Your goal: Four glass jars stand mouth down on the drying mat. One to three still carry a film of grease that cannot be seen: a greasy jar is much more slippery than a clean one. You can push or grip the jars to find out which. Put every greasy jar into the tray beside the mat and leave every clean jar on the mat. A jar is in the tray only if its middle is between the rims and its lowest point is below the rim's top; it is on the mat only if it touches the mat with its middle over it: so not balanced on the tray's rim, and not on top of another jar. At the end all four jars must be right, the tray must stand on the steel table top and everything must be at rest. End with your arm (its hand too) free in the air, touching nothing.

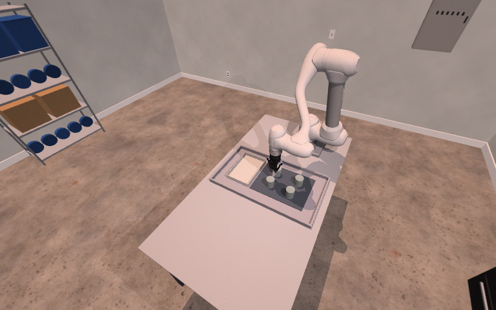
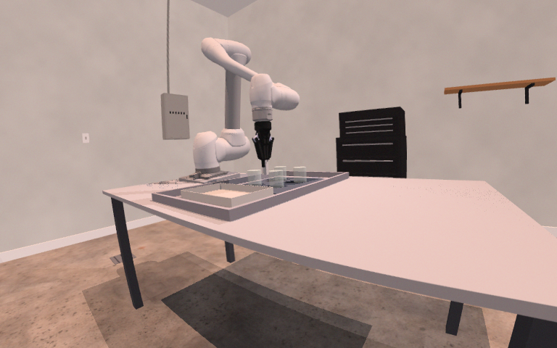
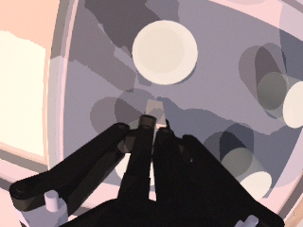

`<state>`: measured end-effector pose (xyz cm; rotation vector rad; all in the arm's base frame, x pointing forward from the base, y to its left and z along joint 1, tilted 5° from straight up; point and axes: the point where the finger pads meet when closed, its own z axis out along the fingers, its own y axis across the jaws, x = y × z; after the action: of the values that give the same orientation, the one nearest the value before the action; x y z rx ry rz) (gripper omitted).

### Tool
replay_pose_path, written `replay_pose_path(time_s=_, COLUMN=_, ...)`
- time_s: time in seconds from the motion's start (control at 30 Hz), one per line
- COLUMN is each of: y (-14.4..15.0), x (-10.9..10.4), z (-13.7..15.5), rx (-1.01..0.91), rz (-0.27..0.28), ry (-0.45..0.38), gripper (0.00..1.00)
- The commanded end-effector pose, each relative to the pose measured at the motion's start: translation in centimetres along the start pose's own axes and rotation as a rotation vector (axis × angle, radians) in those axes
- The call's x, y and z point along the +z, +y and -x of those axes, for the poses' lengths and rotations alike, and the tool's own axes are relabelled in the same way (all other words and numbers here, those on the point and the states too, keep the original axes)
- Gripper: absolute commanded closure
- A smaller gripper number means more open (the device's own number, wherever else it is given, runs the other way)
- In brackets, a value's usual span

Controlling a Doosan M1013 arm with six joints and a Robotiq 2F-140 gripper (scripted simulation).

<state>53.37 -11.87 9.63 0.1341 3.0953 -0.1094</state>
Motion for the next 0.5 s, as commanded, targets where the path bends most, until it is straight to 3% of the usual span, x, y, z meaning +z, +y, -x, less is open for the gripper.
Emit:
replay_pose_path(time_s=0.0, y=-0.13, x=0.03, z=0.31, rx=-0.002, rz=-0.003, ry=-0.006, gripper=1.00)
replay_pose_path(time_s=0.47, y=-0.13, x=0.03, z=0.47, rx=-0.002, rz=-0.003, ry=-0.006, gripper=1.00)
